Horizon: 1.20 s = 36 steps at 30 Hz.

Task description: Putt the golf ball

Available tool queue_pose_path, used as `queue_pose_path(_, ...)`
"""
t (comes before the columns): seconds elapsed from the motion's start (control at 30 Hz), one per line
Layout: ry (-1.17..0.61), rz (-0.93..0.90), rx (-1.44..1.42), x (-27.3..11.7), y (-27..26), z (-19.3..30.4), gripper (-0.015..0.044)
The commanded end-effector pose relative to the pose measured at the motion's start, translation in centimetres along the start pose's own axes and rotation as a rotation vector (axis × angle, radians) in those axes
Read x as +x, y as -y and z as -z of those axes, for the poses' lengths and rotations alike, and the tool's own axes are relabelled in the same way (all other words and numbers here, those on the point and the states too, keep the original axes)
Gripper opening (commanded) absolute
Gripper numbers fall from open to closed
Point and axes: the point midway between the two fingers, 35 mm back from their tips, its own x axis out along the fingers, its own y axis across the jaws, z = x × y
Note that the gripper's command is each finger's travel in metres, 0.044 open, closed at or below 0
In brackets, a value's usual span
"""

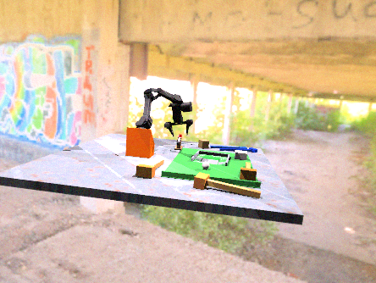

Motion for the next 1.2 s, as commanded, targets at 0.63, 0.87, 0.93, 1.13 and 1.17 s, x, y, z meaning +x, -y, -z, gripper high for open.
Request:
queue_pose_path(0.63,0.180,-0.224,-0.076,5.1,-2.5,-6.1,0.0440)
queue_pose_path(0.87,0.181,-0.224,-0.076,7.0,-2.9,-6.0,0.0440)
queue_pose_path(0.93,0.181,-0.224,-0.076,7.3,-3.0,-6.0,0.0440)
queue_pose_path(1.13,0.181,-0.224,-0.076,7.6,-3.0,-5.9,0.0440)
queue_pose_path(1.17,0.181,-0.224,-0.076,7.7,-3.0,-5.9,0.0440)
